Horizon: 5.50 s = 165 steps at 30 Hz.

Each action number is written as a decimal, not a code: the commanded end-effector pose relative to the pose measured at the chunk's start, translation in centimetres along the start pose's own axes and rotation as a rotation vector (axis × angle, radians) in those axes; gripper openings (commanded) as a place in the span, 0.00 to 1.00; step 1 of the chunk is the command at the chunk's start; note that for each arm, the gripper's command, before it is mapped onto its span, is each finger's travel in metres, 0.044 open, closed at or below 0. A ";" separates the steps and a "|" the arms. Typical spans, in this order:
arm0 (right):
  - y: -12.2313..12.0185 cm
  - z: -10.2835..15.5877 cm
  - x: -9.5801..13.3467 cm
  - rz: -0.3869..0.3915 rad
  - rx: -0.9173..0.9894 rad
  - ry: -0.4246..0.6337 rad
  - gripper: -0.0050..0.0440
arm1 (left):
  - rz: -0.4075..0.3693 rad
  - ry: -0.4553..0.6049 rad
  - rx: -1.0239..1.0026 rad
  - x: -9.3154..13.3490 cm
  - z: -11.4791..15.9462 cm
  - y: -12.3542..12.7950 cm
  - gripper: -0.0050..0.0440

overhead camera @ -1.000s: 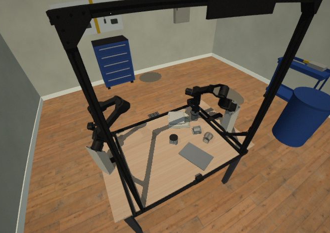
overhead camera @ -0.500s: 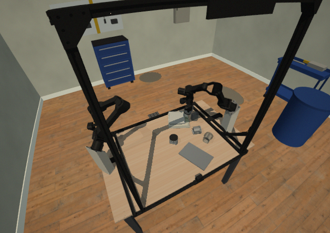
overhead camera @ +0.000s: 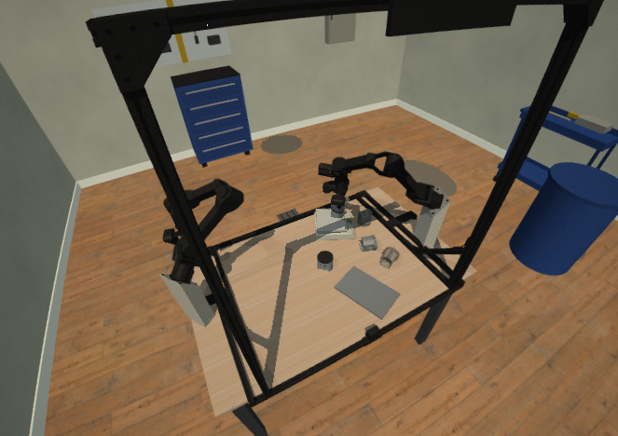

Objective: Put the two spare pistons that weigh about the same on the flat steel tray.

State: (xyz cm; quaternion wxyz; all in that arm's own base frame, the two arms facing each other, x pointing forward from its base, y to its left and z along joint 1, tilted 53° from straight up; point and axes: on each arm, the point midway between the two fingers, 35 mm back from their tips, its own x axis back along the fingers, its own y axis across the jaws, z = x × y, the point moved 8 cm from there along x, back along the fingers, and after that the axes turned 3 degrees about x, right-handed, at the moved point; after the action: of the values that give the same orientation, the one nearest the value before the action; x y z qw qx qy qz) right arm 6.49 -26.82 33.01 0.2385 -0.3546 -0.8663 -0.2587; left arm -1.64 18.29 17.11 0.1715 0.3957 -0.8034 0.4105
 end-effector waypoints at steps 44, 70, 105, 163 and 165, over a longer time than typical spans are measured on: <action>-0.6 -8.3 -3.0 -0.009 0.002 0.273 0.43 | 0.003 0.000 -0.001 0.0 0.0 0.0 1.00; -0.5 -7.4 -6.9 -0.009 0.002 0.273 0.43 | 0.003 0.000 -0.001 0.0 0.0 0.0 1.00; -0.5 -7.1 -8.2 -0.009 0.002 0.273 0.87 | 0.003 0.000 -0.001 0.0 0.0 0.0 1.00; -0.6 -7.9 0.1 -0.003 -0.001 0.140 0.87 | 0.003 0.000 -0.001 0.0 0.0 0.0 1.00; -0.5 -7.4 0.2 0.000 -0.003 0.087 0.87 | 0.003 0.000 -0.001 0.0 0.0 0.0 1.00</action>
State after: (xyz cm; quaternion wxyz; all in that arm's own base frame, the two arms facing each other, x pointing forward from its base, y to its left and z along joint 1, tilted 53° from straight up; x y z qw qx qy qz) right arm 7.93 -32.51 38.54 0.3075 -0.3322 -0.8444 -0.2865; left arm -1.64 18.29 17.11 0.1714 0.3956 -0.8035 0.4105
